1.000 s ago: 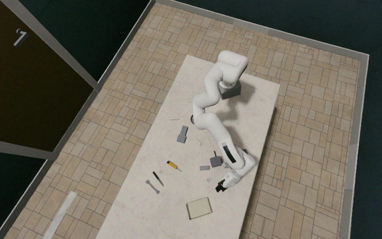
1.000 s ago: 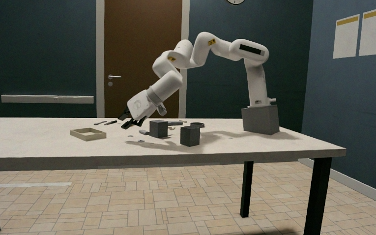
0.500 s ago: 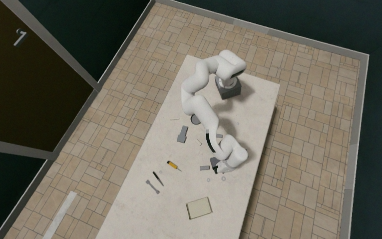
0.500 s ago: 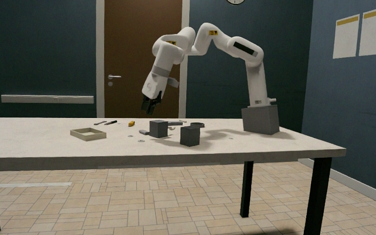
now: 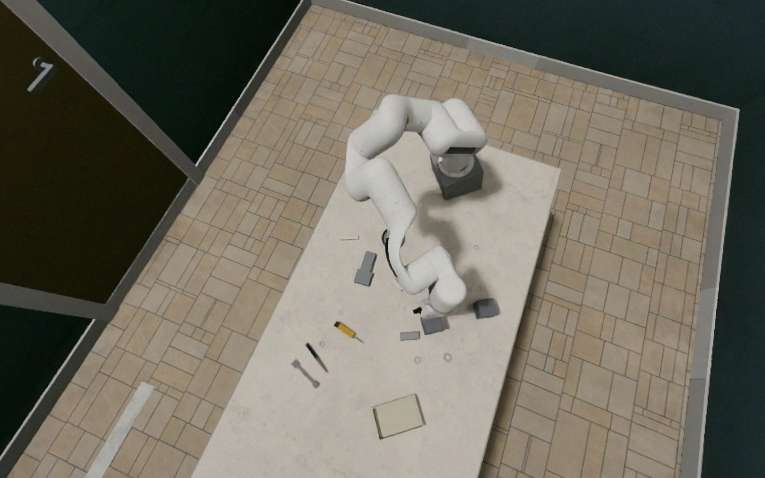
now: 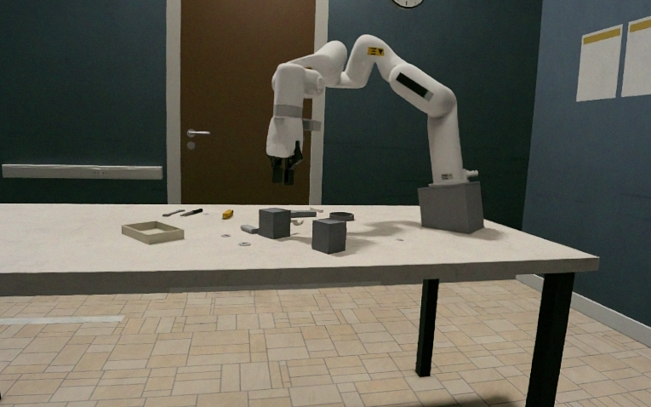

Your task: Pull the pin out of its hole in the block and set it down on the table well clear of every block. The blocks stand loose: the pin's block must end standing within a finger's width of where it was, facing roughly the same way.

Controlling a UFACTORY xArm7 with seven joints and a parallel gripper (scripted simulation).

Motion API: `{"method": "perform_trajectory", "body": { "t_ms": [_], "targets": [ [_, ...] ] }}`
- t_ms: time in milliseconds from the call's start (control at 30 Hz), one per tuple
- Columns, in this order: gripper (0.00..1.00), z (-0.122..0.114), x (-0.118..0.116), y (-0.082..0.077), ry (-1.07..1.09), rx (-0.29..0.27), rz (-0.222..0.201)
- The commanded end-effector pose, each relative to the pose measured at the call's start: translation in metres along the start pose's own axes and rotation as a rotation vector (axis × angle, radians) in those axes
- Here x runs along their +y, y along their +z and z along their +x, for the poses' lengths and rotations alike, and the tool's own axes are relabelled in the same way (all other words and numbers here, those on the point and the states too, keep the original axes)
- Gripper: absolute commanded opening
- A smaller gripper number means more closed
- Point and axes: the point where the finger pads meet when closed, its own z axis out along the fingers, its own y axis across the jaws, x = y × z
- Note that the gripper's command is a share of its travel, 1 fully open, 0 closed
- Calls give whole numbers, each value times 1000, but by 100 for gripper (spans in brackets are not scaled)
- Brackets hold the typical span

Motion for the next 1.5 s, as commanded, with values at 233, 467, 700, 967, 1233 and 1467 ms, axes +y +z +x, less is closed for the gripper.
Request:
{"method": "perform_trajectory", "body": {
  "t_ms": [233, 467, 700, 967, 1233, 1467],
  "targets": [
    [45, 25, -1, 1, -45, 31, -39],
    [45, 28, 0, 3, -51, 35, -40],
    [45, 28, -1, 3, -50, 36, -40],
    [45, 34, -32, 1, 83, 35, -34],
    [45, 38, -49, -1, 158, 38, -35],
    [45, 36, -48, -8, 154, 33, -32]
  ]
}}
